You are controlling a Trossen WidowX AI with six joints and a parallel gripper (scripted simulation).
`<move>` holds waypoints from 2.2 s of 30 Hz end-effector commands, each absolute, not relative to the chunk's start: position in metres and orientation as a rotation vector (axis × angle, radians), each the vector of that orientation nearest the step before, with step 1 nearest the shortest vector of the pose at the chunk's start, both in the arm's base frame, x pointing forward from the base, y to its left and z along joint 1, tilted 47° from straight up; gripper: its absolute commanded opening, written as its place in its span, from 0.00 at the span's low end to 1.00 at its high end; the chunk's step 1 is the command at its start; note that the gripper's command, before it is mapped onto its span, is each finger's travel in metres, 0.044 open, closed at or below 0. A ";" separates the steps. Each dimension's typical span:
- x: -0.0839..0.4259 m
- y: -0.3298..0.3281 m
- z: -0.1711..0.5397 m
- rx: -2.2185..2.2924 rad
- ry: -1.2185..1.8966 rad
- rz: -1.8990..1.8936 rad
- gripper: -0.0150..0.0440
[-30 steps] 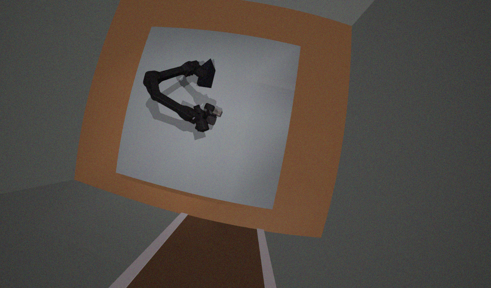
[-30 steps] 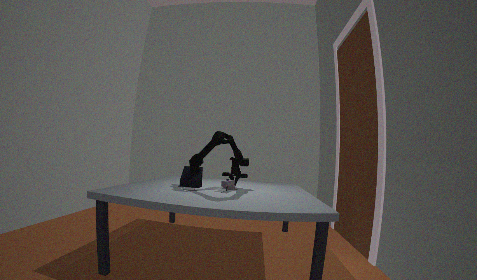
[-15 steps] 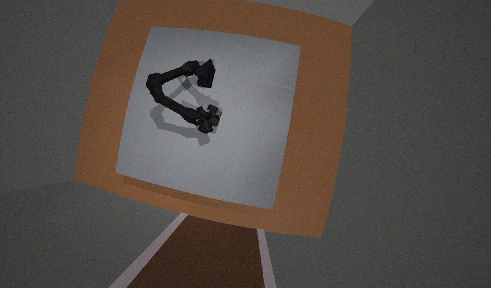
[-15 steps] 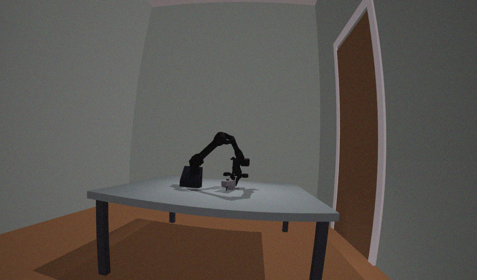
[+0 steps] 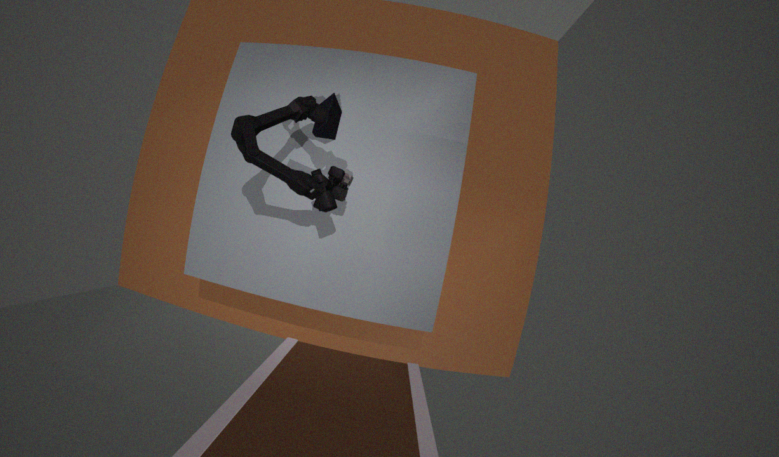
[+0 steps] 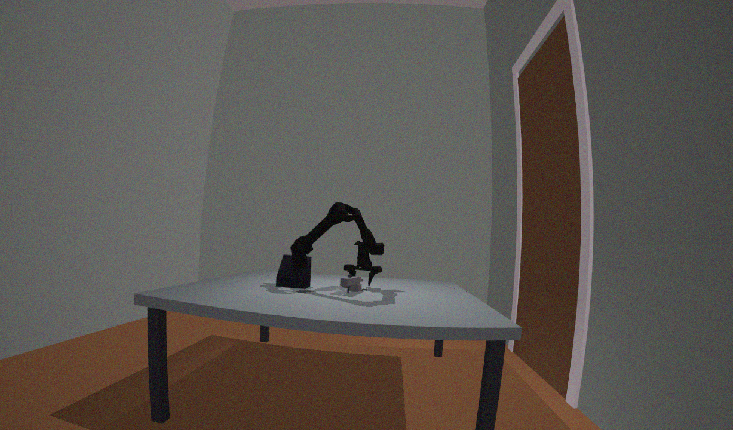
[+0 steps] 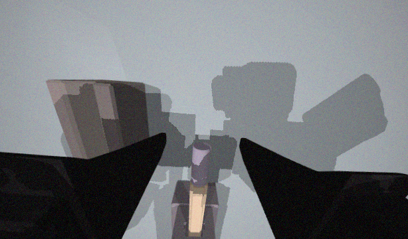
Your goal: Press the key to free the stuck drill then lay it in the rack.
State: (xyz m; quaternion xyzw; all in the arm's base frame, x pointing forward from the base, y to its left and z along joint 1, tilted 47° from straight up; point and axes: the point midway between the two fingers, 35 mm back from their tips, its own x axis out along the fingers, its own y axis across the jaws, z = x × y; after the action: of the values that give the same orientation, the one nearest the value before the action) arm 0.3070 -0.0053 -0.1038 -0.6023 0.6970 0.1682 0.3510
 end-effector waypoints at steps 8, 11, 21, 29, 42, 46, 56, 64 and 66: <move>0.306 -0.010 -0.100 -1.561 1.808 0.440 1.00; 0.306 -0.011 -0.100 -1.561 1.808 0.440 1.00; 0.306 -0.013 -0.098 -1.561 1.808 0.440 1.00; 0.306 -0.014 -0.097 -1.561 1.808 0.440 1.00; 0.305 -0.017 -0.096 -1.561 1.809 0.440 1.00; 0.305 -0.017 -0.096 -1.561 1.809 0.440 1.00; 0.304 -0.019 -0.096 -1.561 1.809 0.440 1.00; 0.303 -0.019 -0.096 -1.561 1.809 0.440 1.00; 0.302 -0.020 -0.096 -1.561 1.809 0.440 1.00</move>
State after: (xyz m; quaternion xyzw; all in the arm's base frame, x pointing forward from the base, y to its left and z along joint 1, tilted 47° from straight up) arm 0.3049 -0.0179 -0.0957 -0.6007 0.6971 0.1689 0.3531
